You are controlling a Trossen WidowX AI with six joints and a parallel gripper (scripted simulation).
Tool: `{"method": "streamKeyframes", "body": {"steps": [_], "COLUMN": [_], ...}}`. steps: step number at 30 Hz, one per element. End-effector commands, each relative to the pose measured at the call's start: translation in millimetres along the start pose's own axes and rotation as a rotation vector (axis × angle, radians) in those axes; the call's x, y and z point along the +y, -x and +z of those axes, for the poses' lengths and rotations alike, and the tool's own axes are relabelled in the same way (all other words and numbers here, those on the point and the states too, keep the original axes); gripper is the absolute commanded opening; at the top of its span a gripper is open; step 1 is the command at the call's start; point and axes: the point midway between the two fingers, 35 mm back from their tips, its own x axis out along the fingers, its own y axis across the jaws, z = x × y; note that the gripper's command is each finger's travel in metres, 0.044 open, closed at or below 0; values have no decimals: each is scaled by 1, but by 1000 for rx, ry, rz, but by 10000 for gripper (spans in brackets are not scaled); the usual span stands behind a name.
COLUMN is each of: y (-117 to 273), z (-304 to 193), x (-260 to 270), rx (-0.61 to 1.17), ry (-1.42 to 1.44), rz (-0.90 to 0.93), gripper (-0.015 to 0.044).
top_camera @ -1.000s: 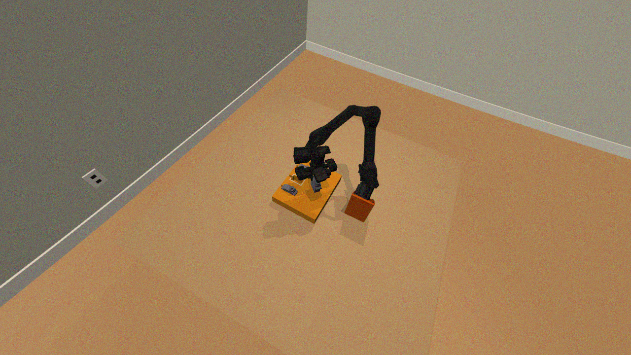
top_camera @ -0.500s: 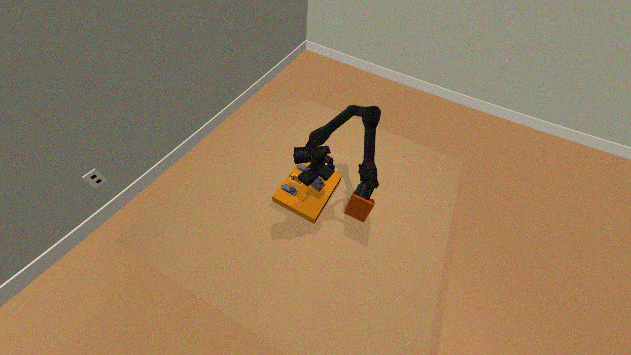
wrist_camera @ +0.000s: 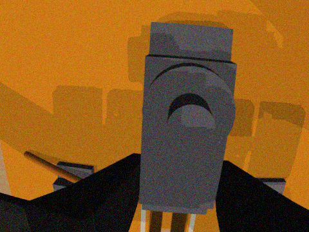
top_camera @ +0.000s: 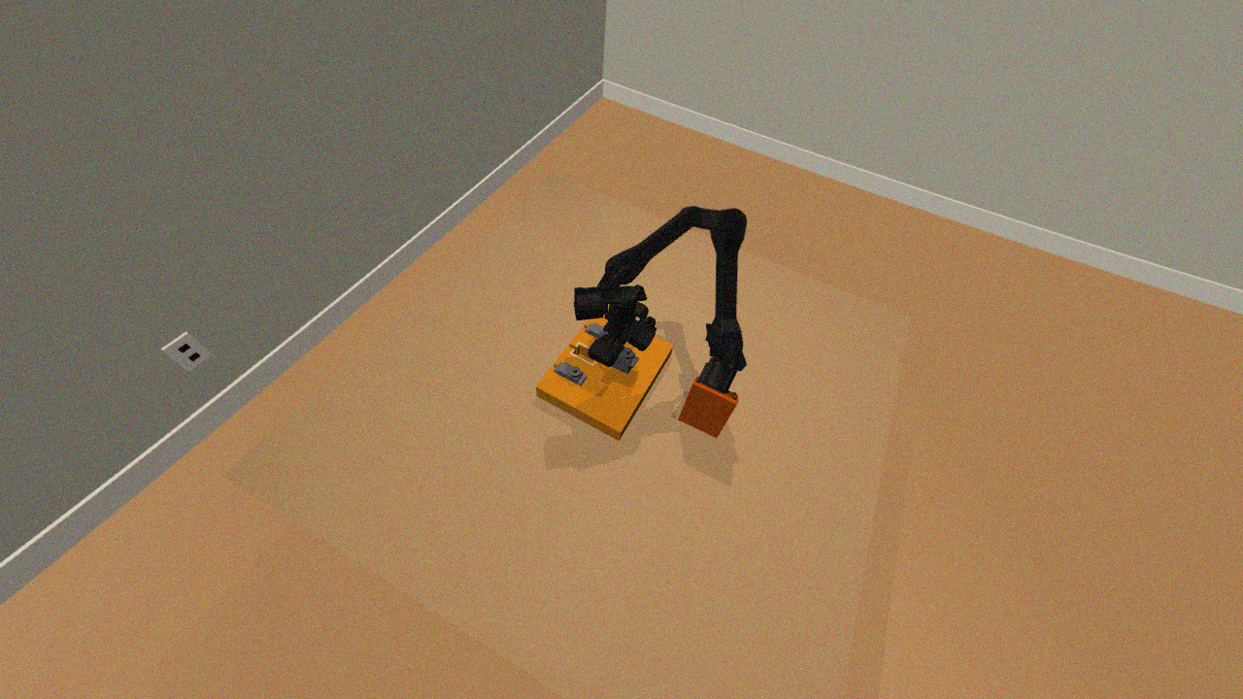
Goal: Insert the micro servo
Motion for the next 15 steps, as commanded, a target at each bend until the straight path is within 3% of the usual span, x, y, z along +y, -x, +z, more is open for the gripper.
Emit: {"method": "streamKeyframes", "body": {"steps": [1,15], "y": [2,2], "z": [-16,-72], "x": [0,1], "rx": [10,12], "ry": [-2,-5], "rz": [3,3], "gripper": [0,0]}}
